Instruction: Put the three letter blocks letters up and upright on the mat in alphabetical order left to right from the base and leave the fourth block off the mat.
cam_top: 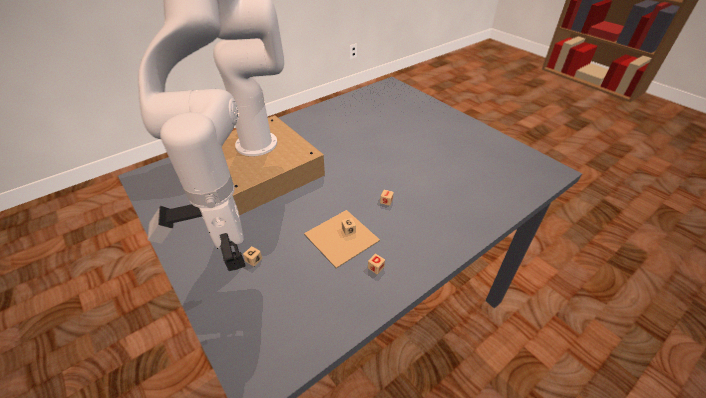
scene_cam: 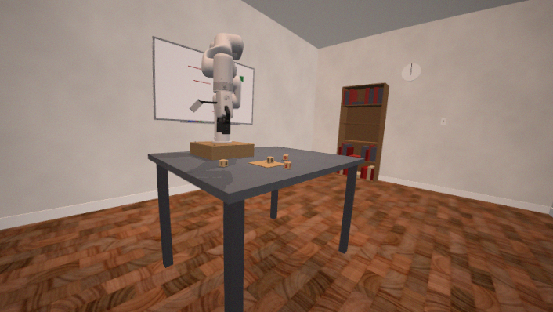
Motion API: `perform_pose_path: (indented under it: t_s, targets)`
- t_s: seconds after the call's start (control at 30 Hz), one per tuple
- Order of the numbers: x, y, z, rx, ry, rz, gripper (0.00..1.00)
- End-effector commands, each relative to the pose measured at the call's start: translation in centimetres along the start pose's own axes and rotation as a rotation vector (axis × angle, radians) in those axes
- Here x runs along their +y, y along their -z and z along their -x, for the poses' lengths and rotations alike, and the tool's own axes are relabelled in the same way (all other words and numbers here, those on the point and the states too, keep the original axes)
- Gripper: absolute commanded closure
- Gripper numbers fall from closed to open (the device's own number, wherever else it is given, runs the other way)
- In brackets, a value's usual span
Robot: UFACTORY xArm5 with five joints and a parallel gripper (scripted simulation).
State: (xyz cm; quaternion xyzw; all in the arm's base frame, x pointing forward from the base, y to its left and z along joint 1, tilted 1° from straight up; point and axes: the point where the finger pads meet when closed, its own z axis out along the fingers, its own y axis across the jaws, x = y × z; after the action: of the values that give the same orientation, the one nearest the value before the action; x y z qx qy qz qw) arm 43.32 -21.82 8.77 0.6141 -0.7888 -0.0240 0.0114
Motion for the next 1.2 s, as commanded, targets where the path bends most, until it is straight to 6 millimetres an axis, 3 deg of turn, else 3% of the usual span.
perform_pose_path:
  t_s: [0.0, 0.07, 0.13, 0.2, 0.5, 1.17]
  targets:
    - [0.5, 0.4, -1.7, 0.013, 0.078, -0.049, 0.00]
    - [1.5, 0.7, -3.7, 0.029, 0.161, -0.084, 0.00]
    - [1.6, 0.7, -3.8, 0.030, 0.167, -0.086, 0.00]
    - [2.6, 0.9, -5.5, 0.051, 0.244, -0.116, 0.00]
    - [5.2, 1.4, -9.1, 0.114, 0.413, -0.171, 0.00]
    - [5.8, 1.4, -9.7, 0.128, 0.444, -0.180, 0.00]
